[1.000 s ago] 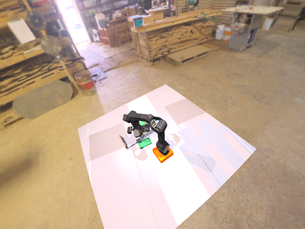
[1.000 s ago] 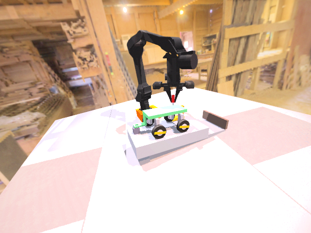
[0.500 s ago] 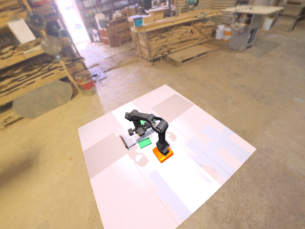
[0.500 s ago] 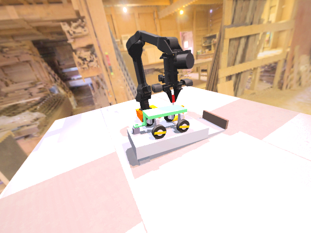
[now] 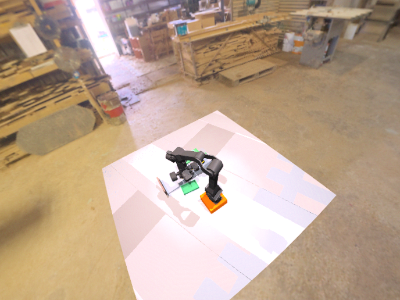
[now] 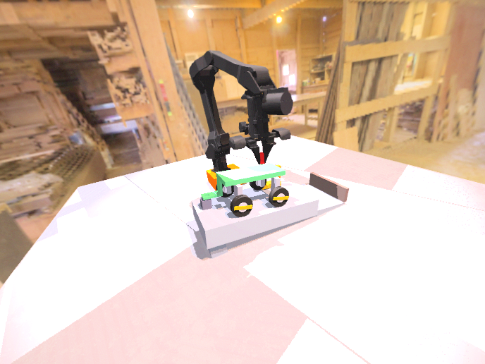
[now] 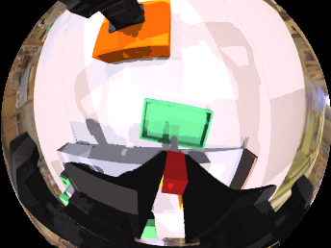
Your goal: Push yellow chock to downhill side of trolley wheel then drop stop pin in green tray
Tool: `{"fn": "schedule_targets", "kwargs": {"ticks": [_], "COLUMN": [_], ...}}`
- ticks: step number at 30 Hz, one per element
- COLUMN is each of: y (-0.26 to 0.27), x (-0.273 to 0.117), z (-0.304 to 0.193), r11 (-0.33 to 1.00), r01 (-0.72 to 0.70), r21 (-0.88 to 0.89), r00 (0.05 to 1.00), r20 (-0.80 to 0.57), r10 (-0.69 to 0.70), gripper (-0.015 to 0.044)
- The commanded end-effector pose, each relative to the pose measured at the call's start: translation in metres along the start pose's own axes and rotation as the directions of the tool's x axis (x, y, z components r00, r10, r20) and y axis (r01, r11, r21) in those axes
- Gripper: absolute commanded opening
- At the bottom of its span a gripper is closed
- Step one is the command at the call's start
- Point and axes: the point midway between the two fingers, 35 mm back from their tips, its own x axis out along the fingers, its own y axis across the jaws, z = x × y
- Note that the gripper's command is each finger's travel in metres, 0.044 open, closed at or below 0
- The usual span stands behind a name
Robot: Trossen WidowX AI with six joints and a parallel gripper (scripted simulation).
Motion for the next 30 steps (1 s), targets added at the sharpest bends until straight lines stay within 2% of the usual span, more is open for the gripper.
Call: {"fn": "schedule_targets", "kwargs": {"ticks": [1, 13, 28, 30], "y": [-0.001, -0.009, -0.030, -0.030], "x": [0.001, 0.029, 0.065, 0.065], "z": [0.003, 0.002, 0.003, 0.003], "r11": [1.000, 0.985, 0.983, 0.983], "r01": [0.011, 0.172, 0.186, 0.186], "r21": [0.004, 0.003, 0.002, 0.002], "r00": [1.000, 0.985, 0.983, 0.983], "r20": [-0.008, -0.005, -0.005, -0.005], "r10": [-0.011, -0.172, -0.186, -0.186], "gripper": [0.0000, 0.0000, 0.0000, 0.0053]}}
